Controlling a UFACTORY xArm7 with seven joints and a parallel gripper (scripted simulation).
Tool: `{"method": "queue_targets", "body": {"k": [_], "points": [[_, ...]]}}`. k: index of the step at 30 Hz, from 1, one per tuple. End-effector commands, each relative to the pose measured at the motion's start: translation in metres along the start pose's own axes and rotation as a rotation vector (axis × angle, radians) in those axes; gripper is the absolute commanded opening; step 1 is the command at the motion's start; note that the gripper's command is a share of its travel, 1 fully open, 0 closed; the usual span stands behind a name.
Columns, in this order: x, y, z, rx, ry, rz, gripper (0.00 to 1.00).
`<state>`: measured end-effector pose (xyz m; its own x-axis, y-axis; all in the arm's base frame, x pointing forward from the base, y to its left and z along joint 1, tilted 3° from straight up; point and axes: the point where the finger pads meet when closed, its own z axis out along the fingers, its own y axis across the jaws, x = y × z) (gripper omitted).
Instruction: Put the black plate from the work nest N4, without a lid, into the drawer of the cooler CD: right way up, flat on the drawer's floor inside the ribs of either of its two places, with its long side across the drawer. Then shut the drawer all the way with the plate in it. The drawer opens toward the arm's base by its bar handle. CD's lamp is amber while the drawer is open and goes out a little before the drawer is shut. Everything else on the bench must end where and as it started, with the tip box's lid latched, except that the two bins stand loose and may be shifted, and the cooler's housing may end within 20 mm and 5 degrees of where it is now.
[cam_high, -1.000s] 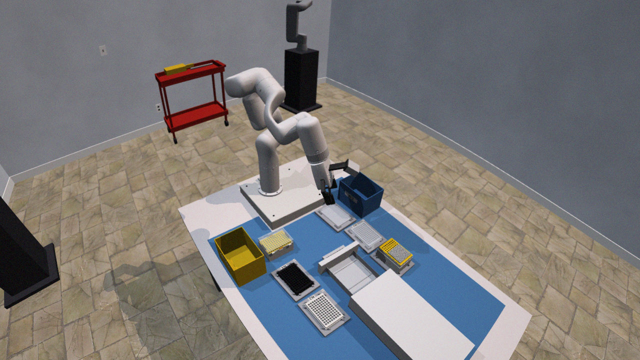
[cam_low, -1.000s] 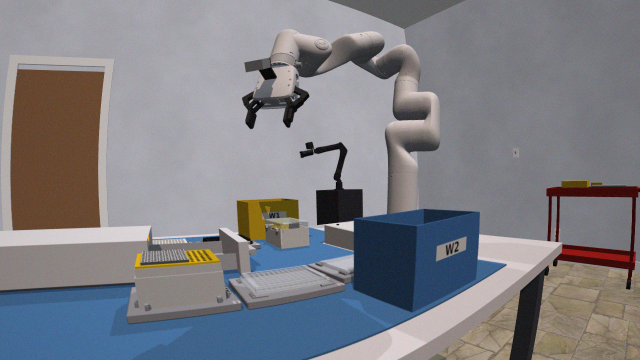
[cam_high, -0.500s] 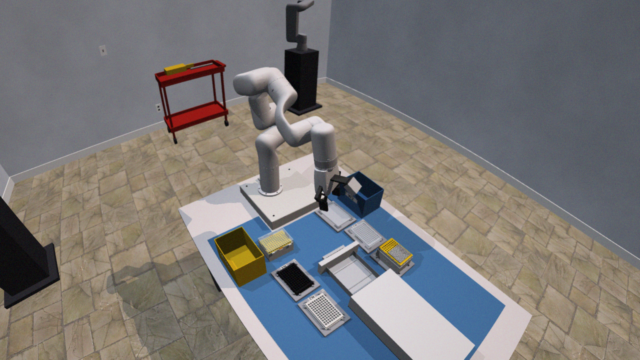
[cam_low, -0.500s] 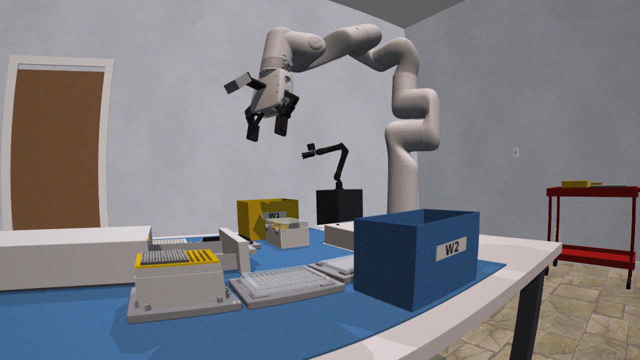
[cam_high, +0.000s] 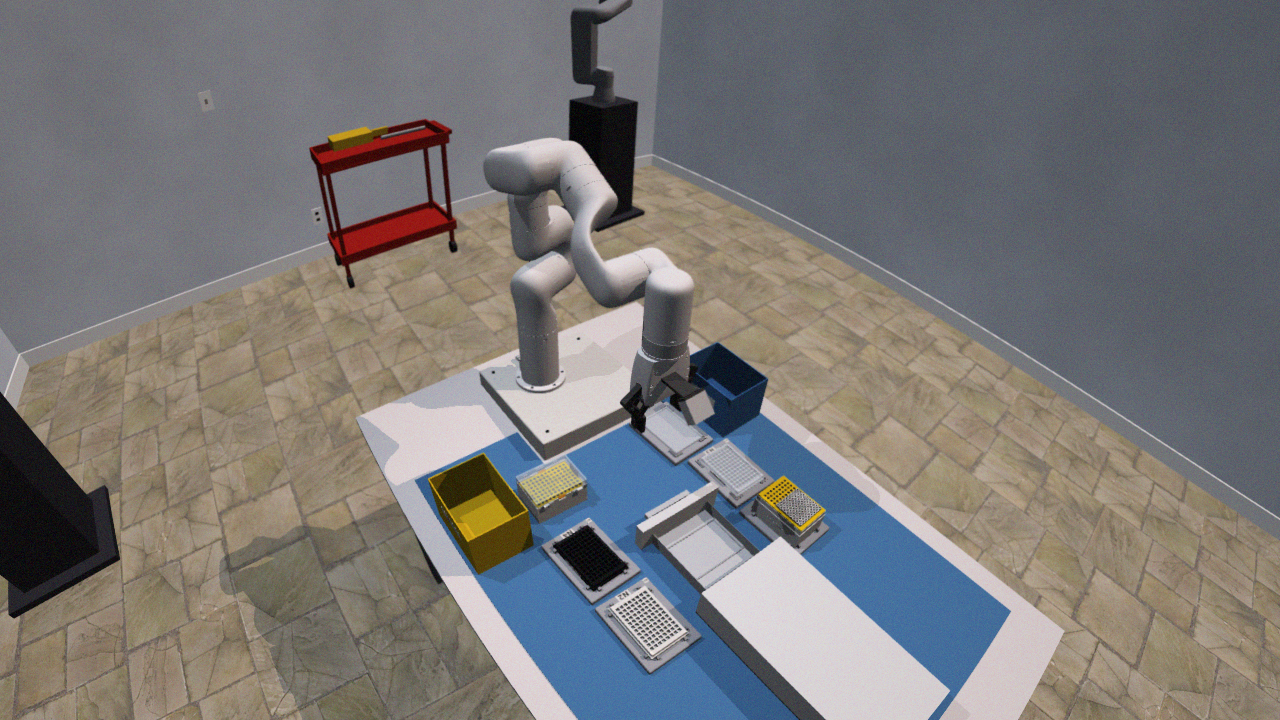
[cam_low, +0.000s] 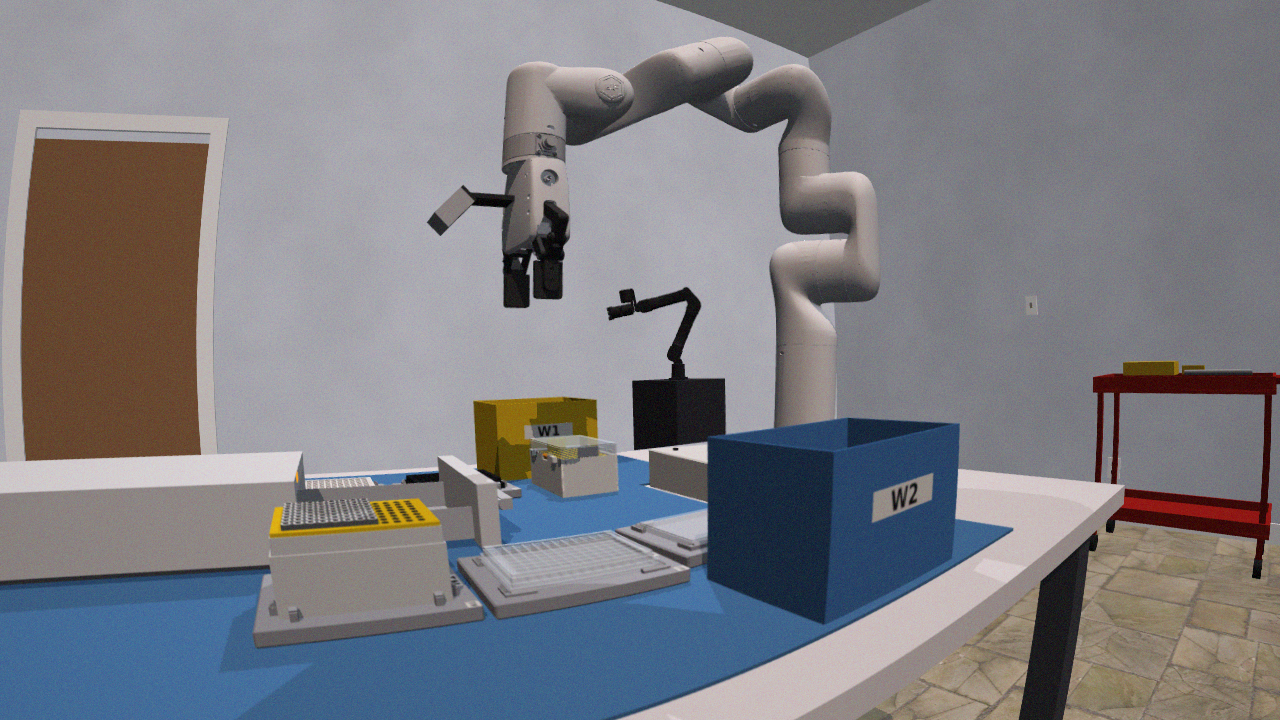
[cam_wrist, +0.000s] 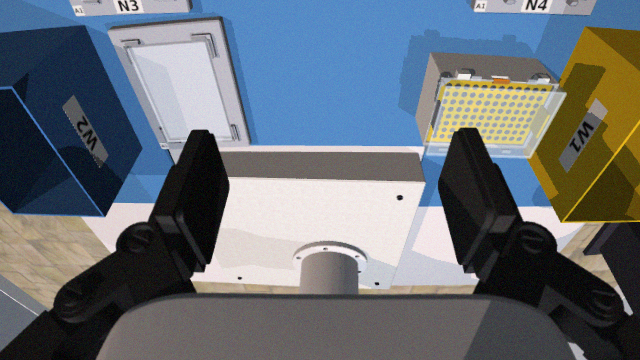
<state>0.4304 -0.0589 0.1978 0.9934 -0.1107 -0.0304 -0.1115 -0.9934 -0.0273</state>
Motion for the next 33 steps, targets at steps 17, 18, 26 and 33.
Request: {"method": "queue_targets", "body": {"k": [17,18,26,33], "points": [[0.011,0.035,0.016,-0.002,-0.002,-0.022,1.00],[0.012,0.040,0.018,-0.002,-0.002,-0.022,1.00],[0.019,0.066,0.031,-0.003,-0.002,-0.022,1.00],[0.027,0.096,0.046,-0.003,-0.002,-0.022,1.00]]}}
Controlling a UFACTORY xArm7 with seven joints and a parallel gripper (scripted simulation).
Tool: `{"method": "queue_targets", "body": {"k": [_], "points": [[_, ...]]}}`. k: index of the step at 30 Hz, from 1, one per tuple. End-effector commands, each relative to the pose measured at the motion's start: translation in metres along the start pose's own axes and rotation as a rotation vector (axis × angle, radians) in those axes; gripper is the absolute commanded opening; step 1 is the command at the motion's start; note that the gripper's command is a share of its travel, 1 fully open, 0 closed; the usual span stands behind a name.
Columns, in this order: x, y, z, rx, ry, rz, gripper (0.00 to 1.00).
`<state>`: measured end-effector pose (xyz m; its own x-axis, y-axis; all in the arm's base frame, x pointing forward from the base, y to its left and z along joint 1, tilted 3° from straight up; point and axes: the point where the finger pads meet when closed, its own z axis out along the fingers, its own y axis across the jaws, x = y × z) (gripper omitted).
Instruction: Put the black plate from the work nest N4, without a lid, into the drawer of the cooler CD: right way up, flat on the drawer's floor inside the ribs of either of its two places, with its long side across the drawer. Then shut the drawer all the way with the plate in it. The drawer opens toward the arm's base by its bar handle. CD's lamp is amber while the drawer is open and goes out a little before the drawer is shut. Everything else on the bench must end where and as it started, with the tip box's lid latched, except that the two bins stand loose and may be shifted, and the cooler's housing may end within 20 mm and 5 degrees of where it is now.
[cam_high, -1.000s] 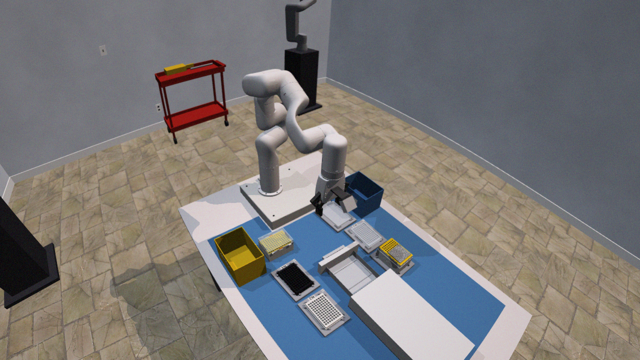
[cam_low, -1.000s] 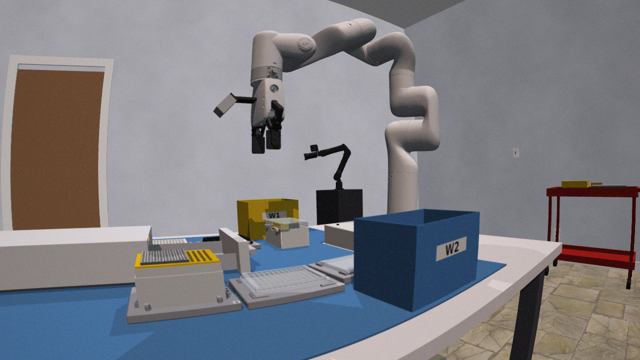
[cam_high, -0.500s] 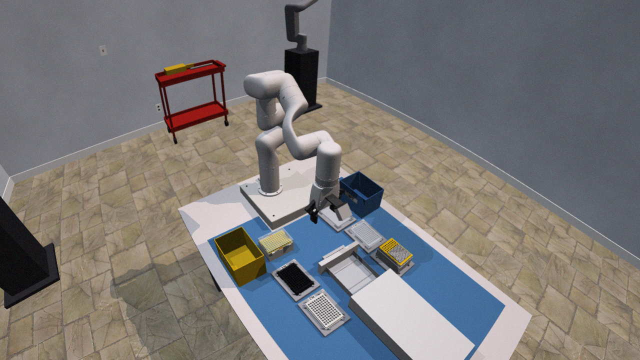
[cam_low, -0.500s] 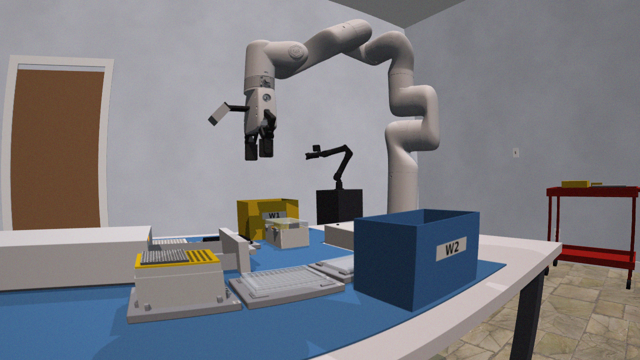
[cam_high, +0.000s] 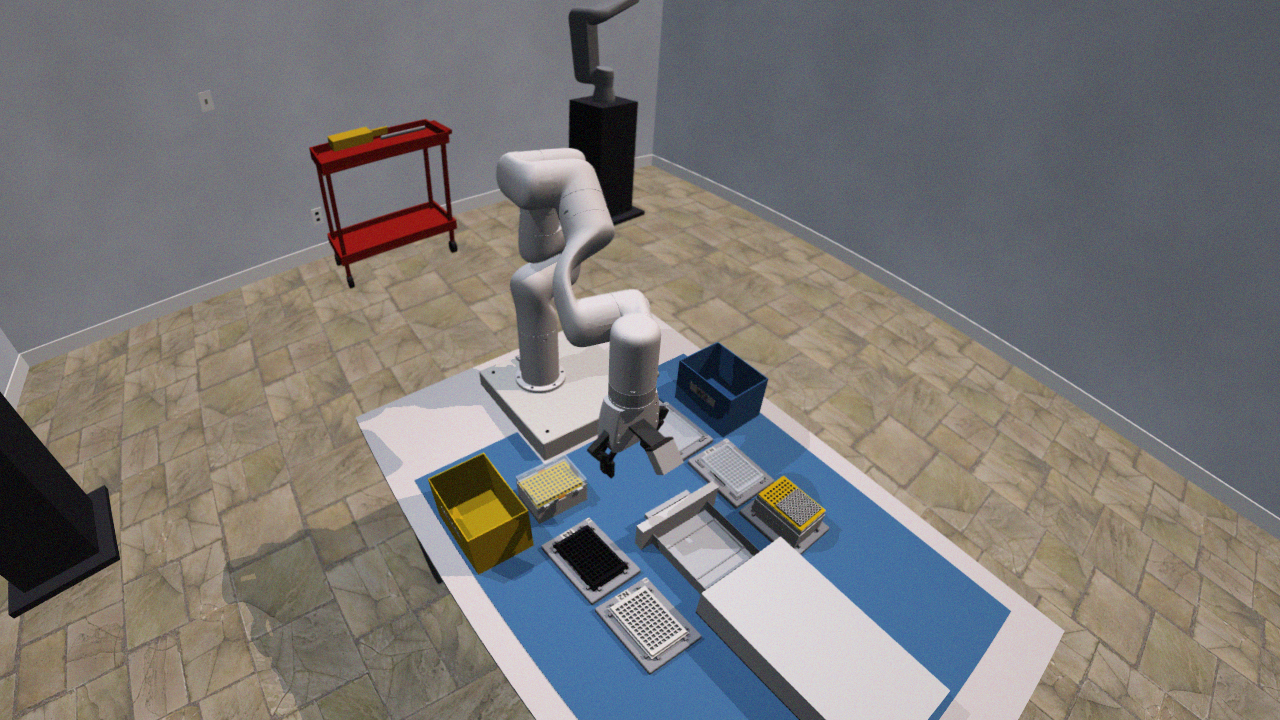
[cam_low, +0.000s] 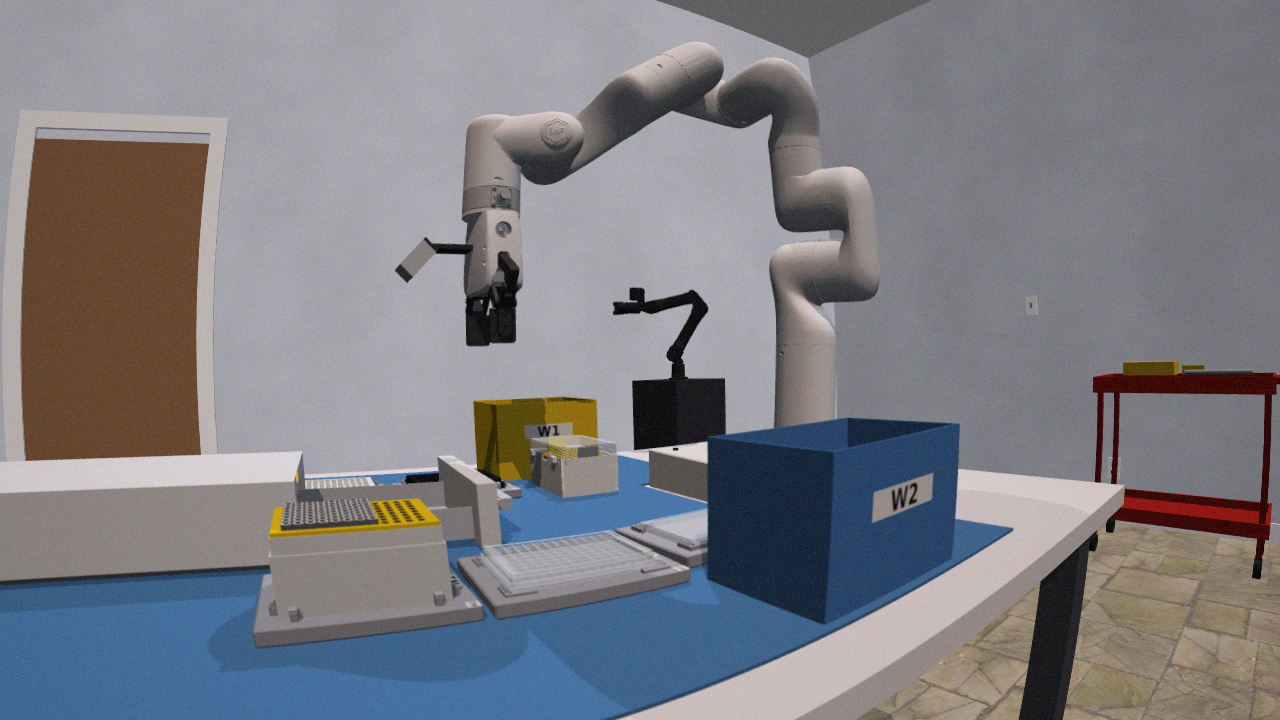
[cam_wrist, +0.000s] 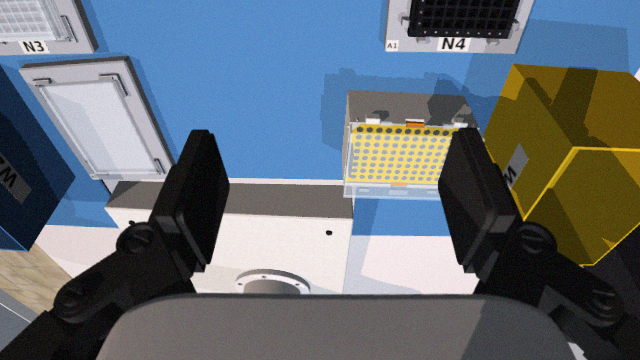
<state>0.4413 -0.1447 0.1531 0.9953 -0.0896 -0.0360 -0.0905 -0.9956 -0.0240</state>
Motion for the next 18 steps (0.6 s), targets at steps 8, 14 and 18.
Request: {"method": "queue_targets", "body": {"k": [8,14,18], "points": [[0.011,0.037,0.017,0.001,0.004,-0.001,1.00],[0.018,0.064,0.030,0.001,0.004,-0.001,1.00],[0.022,0.081,0.039,0.001,0.004,-0.001,1.00]]}}
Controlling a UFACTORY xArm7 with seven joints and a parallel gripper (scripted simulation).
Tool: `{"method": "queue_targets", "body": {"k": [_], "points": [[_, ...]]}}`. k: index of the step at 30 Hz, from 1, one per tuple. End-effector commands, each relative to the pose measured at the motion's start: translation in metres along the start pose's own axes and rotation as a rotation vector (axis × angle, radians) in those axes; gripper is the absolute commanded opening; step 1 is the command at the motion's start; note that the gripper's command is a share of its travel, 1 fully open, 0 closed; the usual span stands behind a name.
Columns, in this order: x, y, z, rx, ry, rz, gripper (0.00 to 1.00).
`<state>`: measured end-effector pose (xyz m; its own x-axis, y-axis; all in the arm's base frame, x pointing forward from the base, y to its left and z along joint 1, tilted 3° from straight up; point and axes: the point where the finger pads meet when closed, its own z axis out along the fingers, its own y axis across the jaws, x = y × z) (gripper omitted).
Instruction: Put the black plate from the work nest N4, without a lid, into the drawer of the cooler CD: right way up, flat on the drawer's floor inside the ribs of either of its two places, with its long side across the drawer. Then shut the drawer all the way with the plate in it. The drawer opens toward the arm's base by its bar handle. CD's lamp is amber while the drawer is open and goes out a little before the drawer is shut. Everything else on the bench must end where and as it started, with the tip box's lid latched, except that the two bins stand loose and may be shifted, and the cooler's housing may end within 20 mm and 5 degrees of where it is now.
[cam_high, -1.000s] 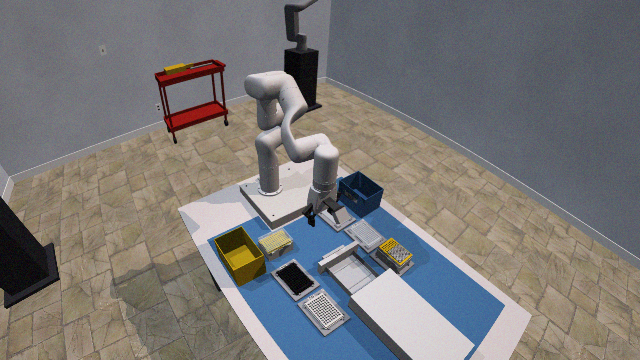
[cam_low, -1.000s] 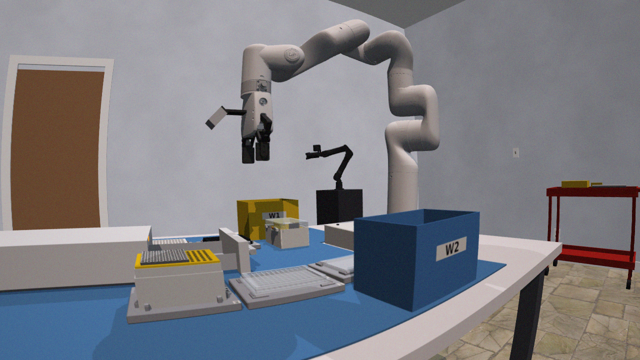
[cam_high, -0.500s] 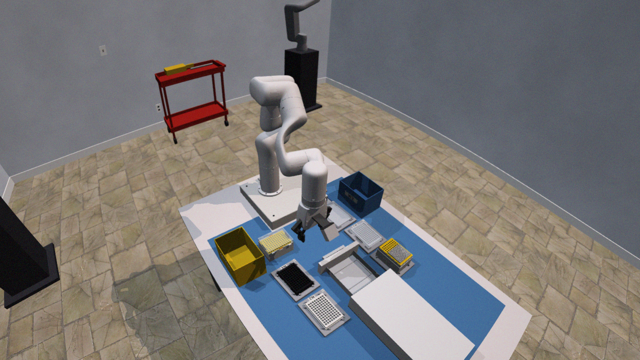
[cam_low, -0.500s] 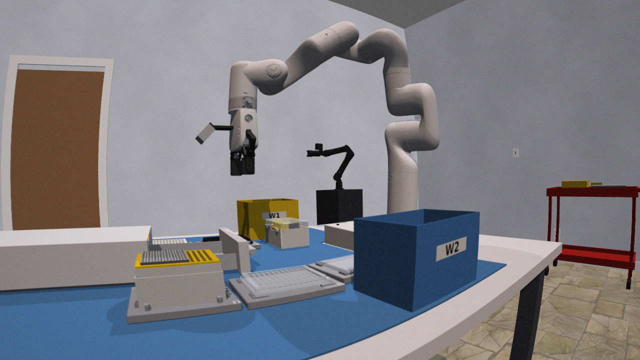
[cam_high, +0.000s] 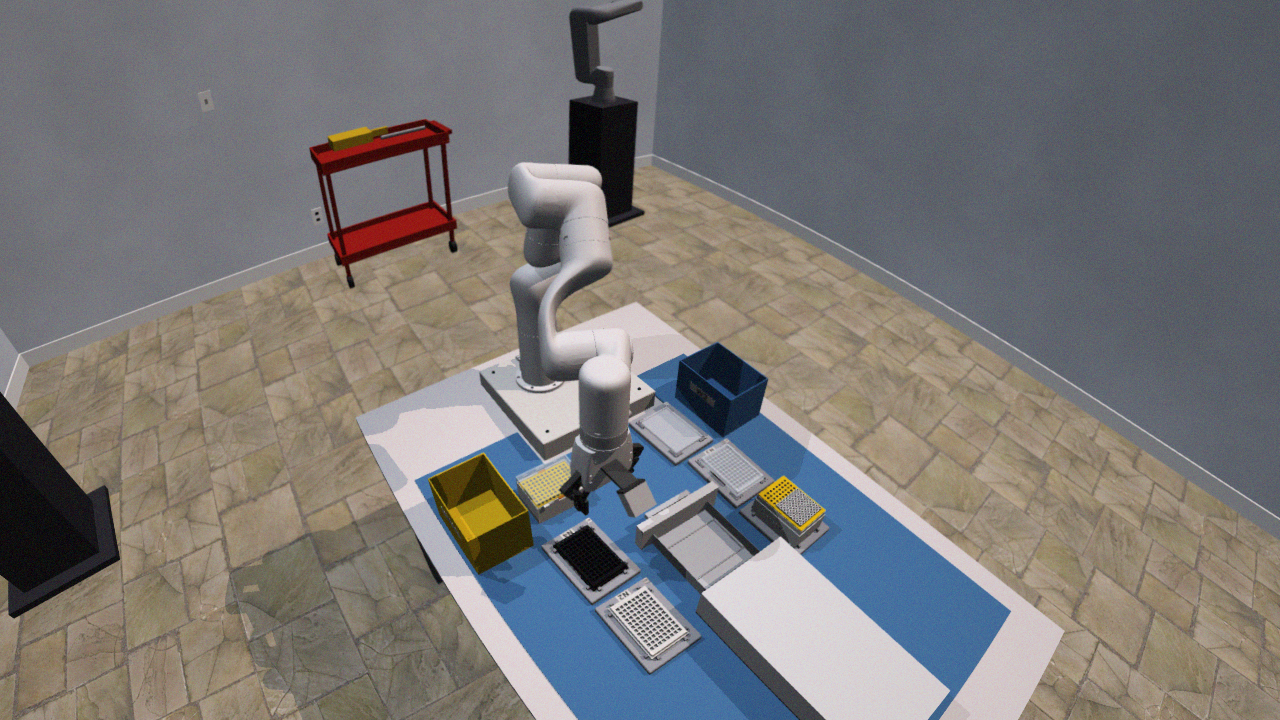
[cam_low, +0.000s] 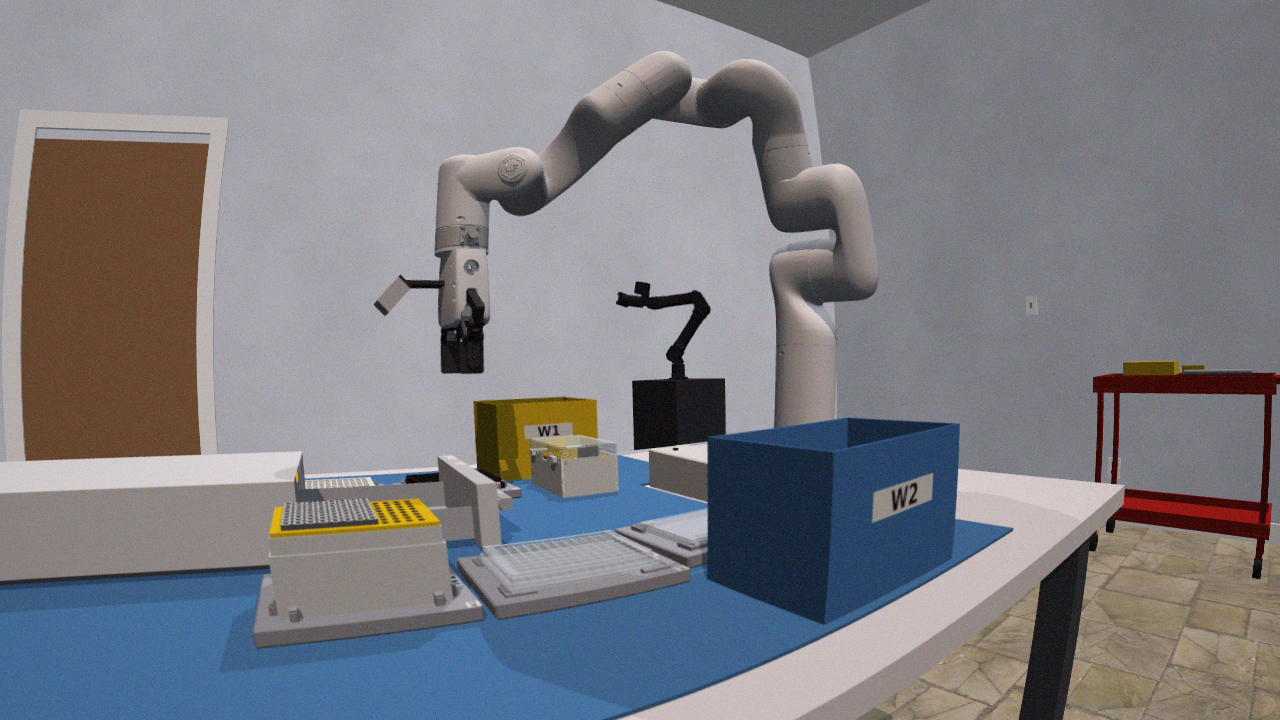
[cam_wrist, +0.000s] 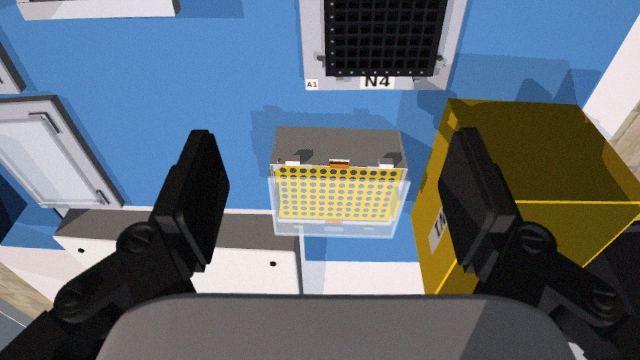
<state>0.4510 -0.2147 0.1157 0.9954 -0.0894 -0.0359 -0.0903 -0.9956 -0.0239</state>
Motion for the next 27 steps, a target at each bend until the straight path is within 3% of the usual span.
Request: {"method": "queue_targets", "body": {"k": [1,8,20,27], "points": [[0.006,0.016,0.006,0.001,0.004,-0.001,1.00],[0.011,0.038,0.017,0.000,0.004,-0.001,1.00],[0.012,0.038,0.017,0.000,0.004,-0.001,1.00],[0.012,0.038,0.026,0.000,0.004,-0.001,1.00]]}}
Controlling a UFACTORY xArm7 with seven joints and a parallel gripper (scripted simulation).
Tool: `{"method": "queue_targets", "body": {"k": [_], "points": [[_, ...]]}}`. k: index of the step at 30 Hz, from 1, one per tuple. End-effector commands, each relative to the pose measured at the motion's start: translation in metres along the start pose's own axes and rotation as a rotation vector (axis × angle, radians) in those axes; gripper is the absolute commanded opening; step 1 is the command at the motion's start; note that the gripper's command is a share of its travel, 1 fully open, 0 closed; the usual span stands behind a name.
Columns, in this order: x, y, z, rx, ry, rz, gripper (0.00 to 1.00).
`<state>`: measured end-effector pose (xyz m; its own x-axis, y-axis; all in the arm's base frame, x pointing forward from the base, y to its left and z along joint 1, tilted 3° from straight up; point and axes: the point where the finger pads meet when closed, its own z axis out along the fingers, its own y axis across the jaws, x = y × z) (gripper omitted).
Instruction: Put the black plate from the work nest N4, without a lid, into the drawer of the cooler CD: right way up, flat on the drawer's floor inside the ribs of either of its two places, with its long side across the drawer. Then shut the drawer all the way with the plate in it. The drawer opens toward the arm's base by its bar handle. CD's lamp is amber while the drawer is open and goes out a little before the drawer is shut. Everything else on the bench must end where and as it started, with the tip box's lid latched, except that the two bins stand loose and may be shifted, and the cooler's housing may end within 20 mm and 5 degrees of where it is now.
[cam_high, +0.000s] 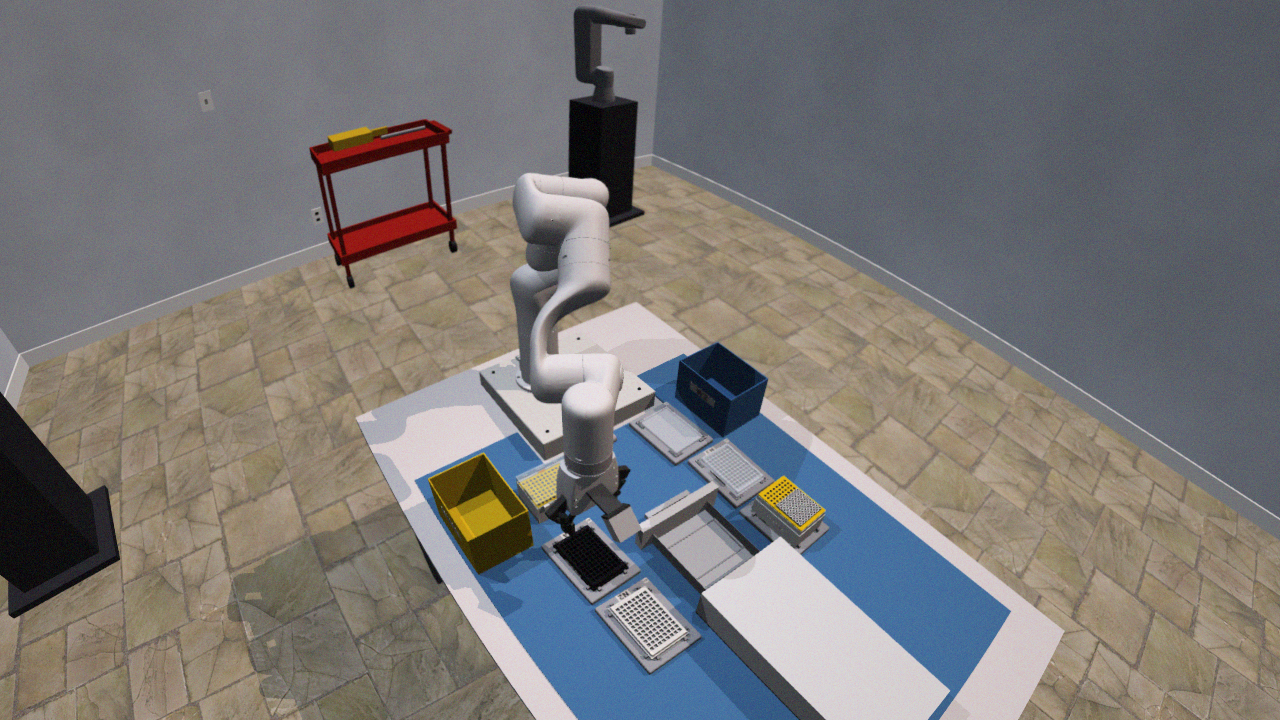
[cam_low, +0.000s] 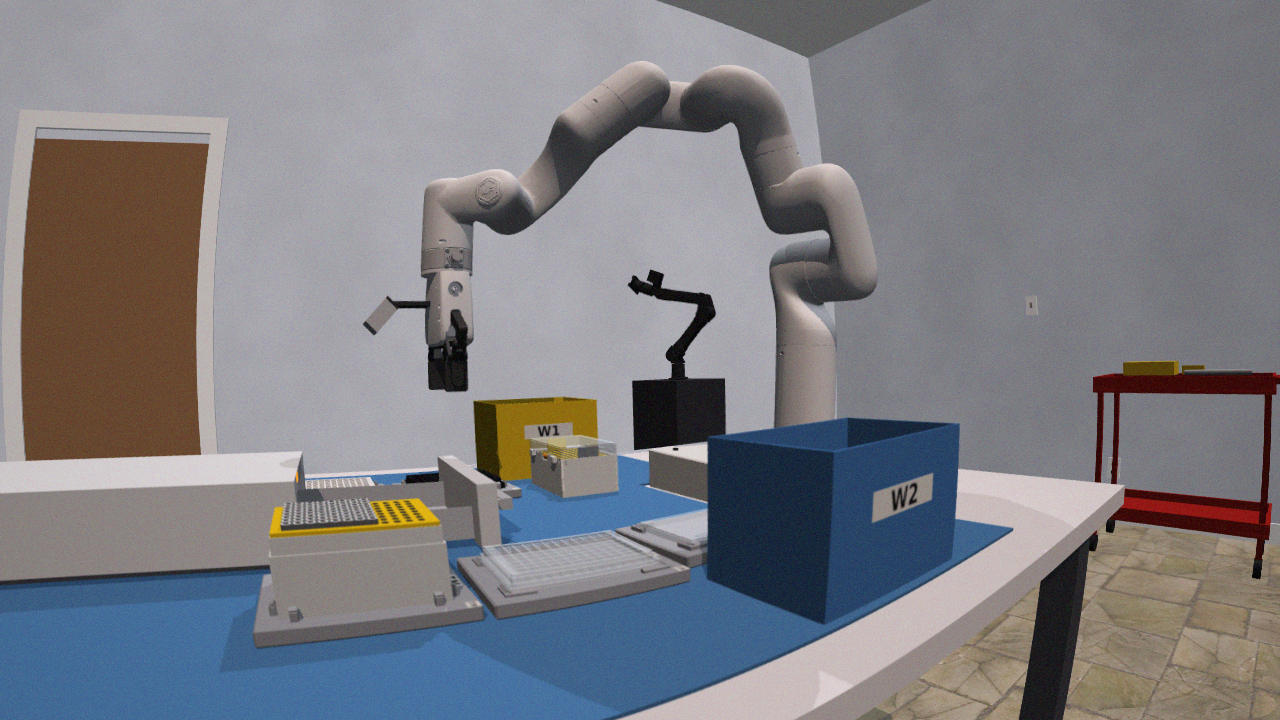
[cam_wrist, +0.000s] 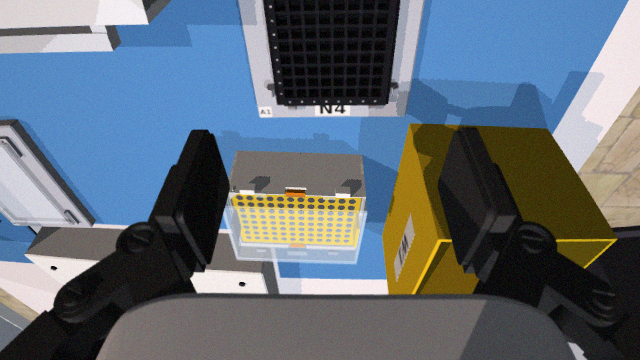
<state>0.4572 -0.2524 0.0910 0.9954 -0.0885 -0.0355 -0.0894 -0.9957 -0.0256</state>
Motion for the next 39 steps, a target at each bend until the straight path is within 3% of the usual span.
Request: {"method": "queue_targets", "body": {"k": [1,39], "points": [[0.001,0.001,0.004,-0.001,0.004,0.000,1.00],[0.001,0.001,0.061,-0.001,0.004,0.000,1.00]]}}
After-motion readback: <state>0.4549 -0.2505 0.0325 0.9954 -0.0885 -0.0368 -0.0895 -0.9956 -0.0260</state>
